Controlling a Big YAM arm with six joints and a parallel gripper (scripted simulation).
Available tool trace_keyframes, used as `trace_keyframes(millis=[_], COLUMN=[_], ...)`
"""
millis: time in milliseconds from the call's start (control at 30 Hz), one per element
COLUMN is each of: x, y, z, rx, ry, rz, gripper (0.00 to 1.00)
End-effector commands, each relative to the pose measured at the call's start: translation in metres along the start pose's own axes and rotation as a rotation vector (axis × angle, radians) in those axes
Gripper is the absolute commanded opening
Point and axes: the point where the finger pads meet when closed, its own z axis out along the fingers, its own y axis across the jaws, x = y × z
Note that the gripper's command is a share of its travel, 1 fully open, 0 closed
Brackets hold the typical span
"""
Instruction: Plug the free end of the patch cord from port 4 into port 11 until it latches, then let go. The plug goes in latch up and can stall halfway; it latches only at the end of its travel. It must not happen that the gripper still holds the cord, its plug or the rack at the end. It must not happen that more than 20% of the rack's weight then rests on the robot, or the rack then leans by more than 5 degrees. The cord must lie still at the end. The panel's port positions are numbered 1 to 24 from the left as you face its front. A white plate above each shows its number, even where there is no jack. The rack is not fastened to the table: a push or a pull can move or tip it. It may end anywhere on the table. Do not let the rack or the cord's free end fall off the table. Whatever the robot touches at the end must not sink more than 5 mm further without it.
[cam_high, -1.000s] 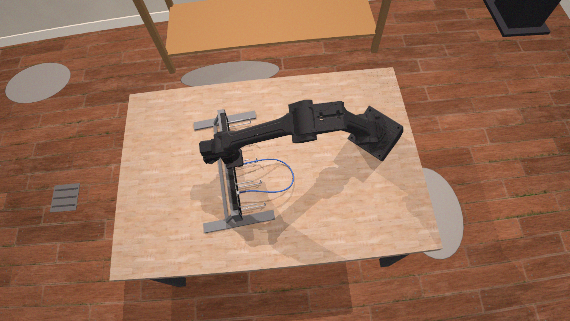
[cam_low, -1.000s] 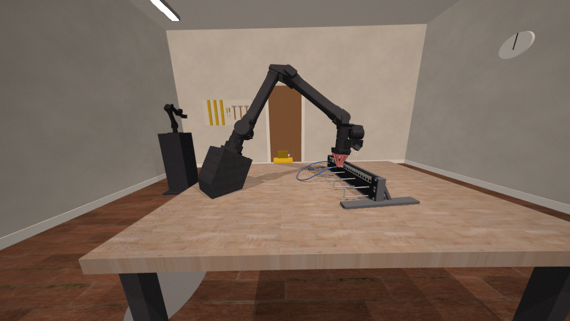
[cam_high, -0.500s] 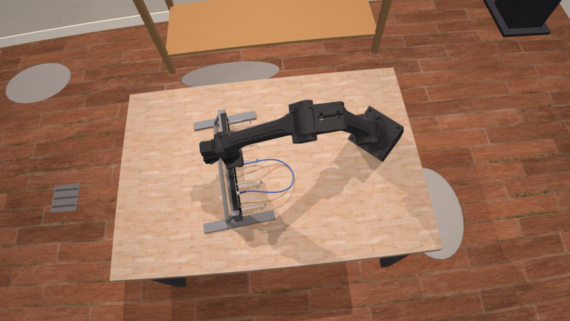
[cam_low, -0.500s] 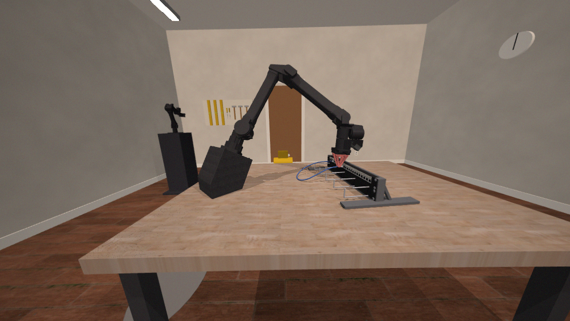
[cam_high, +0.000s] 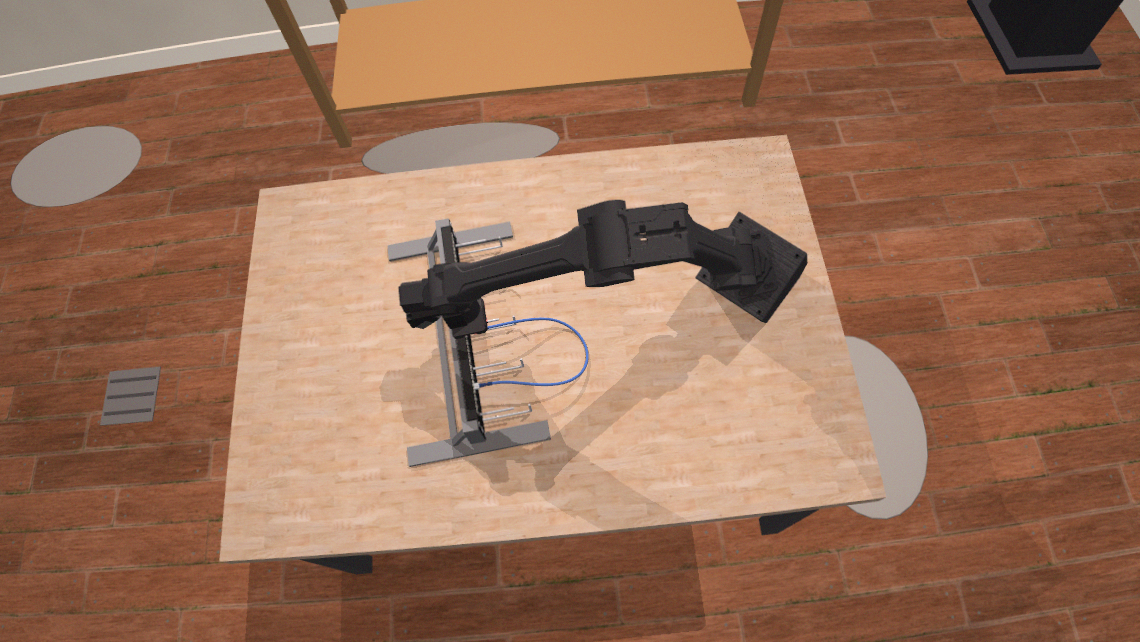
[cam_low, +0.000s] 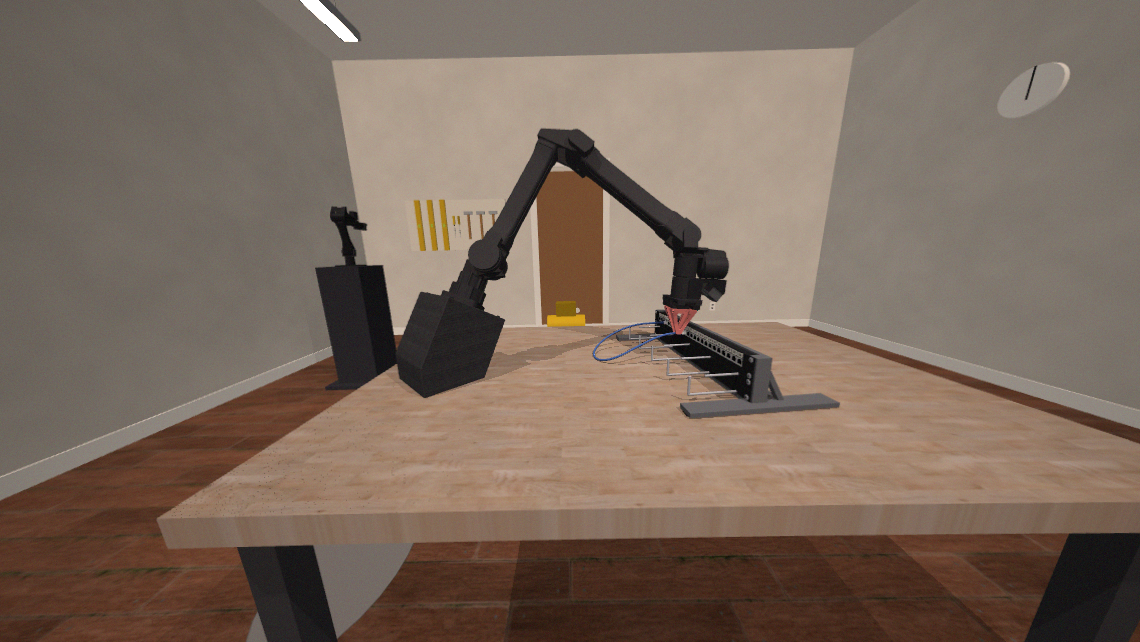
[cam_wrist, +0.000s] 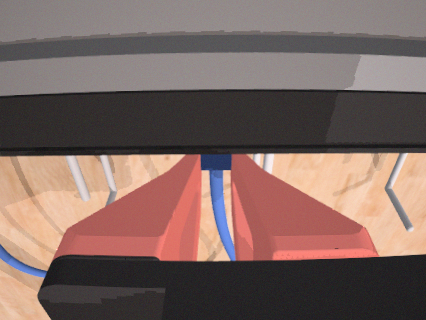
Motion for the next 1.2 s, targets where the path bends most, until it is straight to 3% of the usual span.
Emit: trace_keyframes(millis=[0, 233, 267, 667, 1167], x=[-0.078, -0.078, -0.029, -0.013, -0.009], y=[0.013, 0.013, 0.01, 0.012, 0.012], z=[-0.031, -0.031, -0.009, -0.008, -0.008], rx=[0.018, 0.017, 0.004, 0.001, 0.0], ry=[-0.174, -0.174, -0.052, -0.038, -0.036], rz=[-0.075, -0.077, -0.032, -0.027, -0.028], gripper=[0.0, 0.0, 0.0, 0.0, 0.0])
